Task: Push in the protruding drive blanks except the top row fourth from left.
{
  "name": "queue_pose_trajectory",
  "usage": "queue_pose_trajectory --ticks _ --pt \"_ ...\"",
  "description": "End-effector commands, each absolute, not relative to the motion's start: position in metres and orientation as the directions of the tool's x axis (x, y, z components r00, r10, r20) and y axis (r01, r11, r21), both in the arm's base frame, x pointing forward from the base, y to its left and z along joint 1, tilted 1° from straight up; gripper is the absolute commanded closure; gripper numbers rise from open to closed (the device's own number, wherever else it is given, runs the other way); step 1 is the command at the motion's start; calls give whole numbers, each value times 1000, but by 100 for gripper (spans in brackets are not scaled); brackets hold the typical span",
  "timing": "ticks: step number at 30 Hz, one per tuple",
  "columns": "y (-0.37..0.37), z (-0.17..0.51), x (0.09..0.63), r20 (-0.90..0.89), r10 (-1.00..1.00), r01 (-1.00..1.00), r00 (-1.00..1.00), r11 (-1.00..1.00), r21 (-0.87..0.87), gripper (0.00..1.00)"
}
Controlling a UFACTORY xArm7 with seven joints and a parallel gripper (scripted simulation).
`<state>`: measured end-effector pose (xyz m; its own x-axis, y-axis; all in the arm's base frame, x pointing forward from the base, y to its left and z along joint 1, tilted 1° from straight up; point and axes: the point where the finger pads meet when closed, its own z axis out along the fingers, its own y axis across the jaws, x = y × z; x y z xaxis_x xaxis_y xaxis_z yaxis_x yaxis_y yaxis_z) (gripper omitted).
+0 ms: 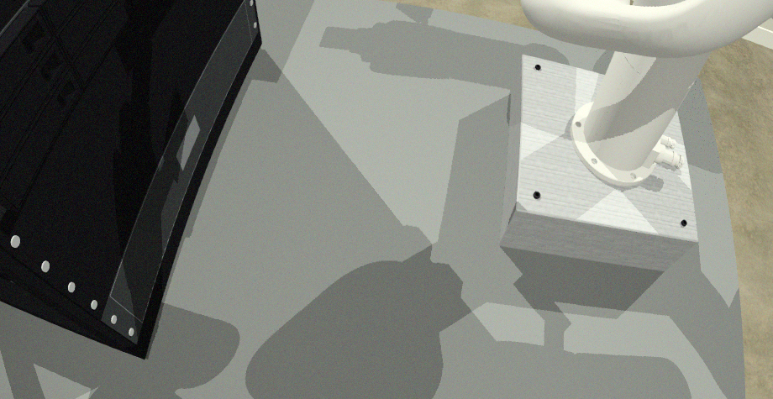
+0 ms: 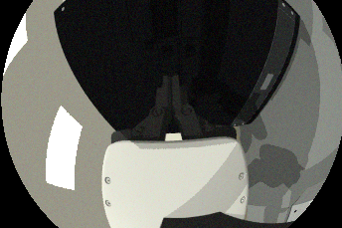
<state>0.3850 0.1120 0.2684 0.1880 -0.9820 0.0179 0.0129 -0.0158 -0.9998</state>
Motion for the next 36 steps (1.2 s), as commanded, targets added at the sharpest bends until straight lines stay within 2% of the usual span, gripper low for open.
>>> queue_pose_trajectory --ticks 1,22,36 --pt "113 269 385 17 -982 15 189 -14 -1000 100" --pt "119 243 357 17 -982 15 189 -14 -1000 100" --pt "128 243 404 17 -982 15 189 -14 -1000 100"
